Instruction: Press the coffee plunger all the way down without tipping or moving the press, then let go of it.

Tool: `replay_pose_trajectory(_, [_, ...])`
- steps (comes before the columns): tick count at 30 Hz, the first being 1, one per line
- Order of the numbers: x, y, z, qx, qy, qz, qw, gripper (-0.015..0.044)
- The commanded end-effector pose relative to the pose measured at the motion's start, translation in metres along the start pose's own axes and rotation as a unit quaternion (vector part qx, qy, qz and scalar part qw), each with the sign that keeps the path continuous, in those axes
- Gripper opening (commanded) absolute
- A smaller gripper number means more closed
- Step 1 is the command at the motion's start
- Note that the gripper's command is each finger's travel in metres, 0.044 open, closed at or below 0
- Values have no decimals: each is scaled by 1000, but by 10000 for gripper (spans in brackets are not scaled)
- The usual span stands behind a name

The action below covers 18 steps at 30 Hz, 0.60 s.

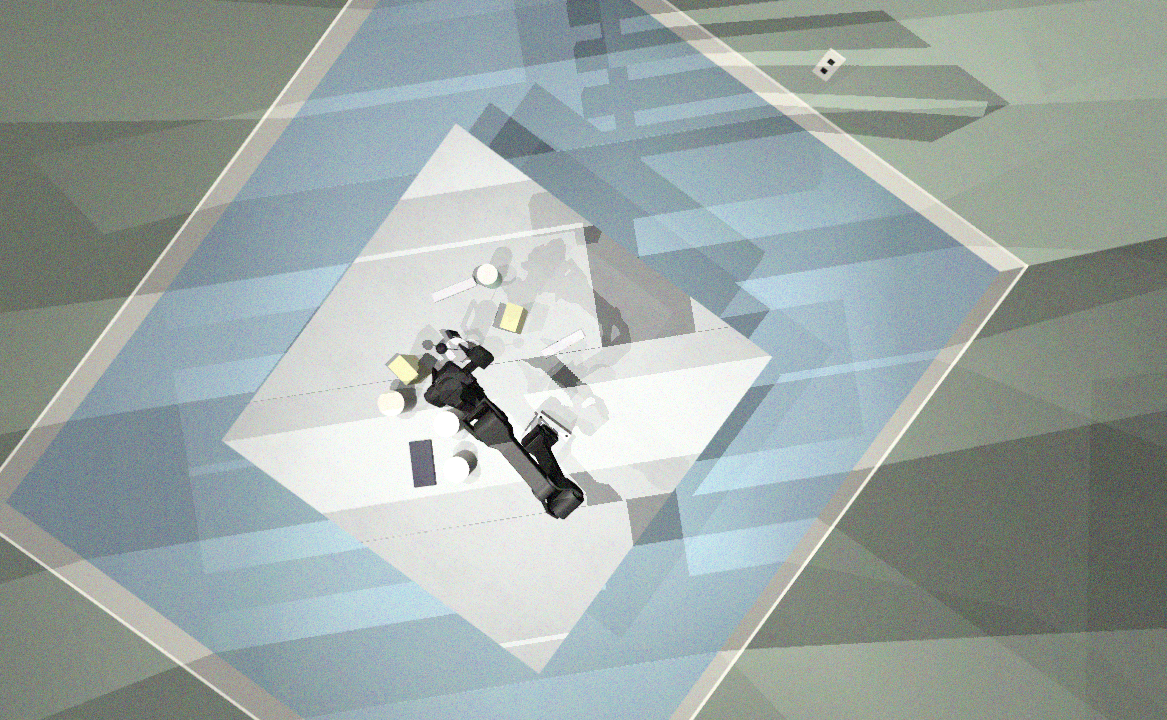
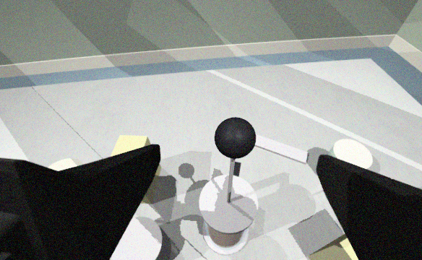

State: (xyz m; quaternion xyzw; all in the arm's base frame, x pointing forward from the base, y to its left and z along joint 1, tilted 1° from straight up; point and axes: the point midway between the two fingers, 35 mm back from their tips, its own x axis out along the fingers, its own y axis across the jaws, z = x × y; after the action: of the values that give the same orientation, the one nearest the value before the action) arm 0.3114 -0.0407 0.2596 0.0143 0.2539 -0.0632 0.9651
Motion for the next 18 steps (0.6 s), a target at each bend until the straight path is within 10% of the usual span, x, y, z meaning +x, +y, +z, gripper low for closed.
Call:
replay_pose_trajectory(1, [0, 0, 0, 1, -10, -1, 1000, 440])
replay_pose_trajectory(18, [26, 0, 1, 1, -11, -1, 1000, 440])
